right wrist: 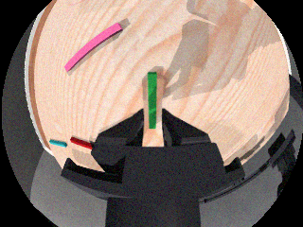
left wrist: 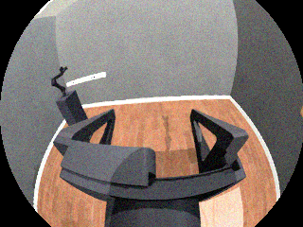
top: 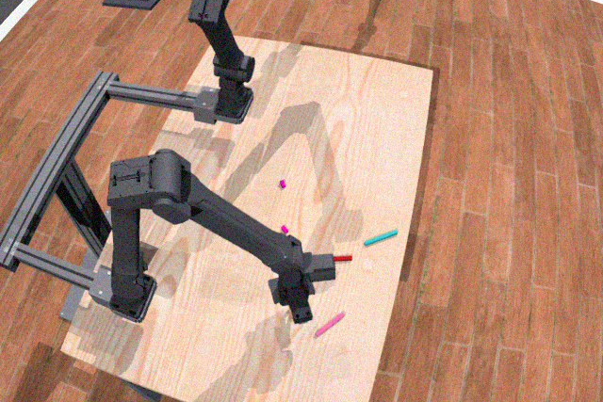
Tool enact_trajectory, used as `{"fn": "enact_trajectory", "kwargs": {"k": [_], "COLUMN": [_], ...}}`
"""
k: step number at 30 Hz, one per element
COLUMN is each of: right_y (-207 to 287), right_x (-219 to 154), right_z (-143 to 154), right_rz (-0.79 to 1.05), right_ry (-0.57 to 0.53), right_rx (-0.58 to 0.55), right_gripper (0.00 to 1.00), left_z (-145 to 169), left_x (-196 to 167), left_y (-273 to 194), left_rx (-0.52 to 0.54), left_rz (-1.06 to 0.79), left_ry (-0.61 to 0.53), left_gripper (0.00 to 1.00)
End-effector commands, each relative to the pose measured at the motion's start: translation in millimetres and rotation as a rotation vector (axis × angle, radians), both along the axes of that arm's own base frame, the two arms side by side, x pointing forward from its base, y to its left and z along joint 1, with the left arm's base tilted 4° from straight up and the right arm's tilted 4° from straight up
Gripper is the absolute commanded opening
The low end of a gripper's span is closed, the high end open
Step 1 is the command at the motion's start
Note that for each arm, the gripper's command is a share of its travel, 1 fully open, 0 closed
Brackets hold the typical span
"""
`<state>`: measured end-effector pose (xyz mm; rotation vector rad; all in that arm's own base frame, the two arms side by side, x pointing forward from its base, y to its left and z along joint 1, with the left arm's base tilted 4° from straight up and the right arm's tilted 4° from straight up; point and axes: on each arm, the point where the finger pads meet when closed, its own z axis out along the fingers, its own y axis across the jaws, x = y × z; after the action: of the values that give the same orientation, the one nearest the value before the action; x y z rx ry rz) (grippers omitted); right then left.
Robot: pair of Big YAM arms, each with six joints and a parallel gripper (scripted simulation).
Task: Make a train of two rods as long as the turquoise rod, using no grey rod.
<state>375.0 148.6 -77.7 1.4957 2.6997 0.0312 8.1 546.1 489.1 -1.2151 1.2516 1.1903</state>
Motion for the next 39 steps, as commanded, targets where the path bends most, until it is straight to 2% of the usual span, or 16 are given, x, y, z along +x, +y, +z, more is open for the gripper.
{"fn": "enact_trajectory", "kwargs": {"k": [1,23,39], "right_y": [12,13,9], "right_x": [15,17,13], "right_z": [6,2,-15], "right_rz": [0.009,0.009,0.009], "right_ry": [-0.027,-0.034,-0.026], "right_rx": [0.012,0.015,0.011], "right_gripper": [0.23,0.23,0.23], "left_z": [16,16,16], "left_x": [-3,-3,-3], "left_y": [-4,-4,-4], "left_rx": [0.041,0.041,0.041], "left_rz": [0.009,0.009,0.009], "left_ry": [-0.013,-0.013,-0.013], "left_gripper": [1.0,1.0,1.0]}}
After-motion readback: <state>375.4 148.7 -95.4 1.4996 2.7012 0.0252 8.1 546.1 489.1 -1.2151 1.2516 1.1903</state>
